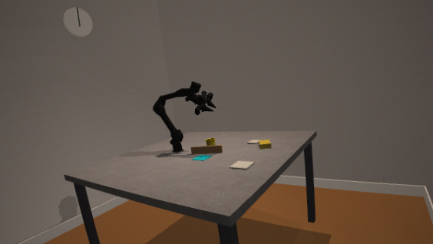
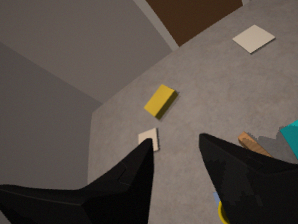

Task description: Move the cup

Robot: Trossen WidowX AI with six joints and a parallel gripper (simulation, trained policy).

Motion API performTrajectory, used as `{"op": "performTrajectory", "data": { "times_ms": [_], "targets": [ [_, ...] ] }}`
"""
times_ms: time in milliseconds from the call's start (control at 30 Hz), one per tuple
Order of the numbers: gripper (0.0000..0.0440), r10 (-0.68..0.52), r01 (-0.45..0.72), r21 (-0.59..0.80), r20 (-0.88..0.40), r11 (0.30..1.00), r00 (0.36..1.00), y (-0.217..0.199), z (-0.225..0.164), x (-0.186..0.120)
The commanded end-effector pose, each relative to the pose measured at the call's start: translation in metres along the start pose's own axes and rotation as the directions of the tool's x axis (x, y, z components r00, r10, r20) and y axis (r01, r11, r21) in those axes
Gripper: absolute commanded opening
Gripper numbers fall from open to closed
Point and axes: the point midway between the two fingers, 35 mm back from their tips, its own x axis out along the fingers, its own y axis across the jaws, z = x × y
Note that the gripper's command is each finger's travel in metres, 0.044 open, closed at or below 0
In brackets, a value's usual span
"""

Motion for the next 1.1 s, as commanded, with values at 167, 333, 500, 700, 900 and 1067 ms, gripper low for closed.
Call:
{"op": "performTrajectory", "data": {
  "times_ms": [167,333,500,700,900,1067],
  "targets": [
    [0.0159,-0.043,0.060,0.133,-0.126,0.989,0.991,0.007,-0.013,0.000],
    [0.0160,-0.075,0.113,0.194,-0.191,0.974,0.979,0.009,-0.021,0.000],
    [0.0160,-0.111,0.175,0.245,-0.254,0.954,0.961,0.010,-0.029,0.000],
    [0.0158,-0.159,0.258,0.289,-0.325,0.922,0.932,0.008,-0.038,0.000],
    [0.0149,-0.215,0.346,0.309,-0.389,0.886,0.896,0.003,-0.048,0.002],
    [0.0153,-0.266,0.421,0.310,-0.436,0.853,0.860,-0.004,-0.055,0.004]
  ]
}}
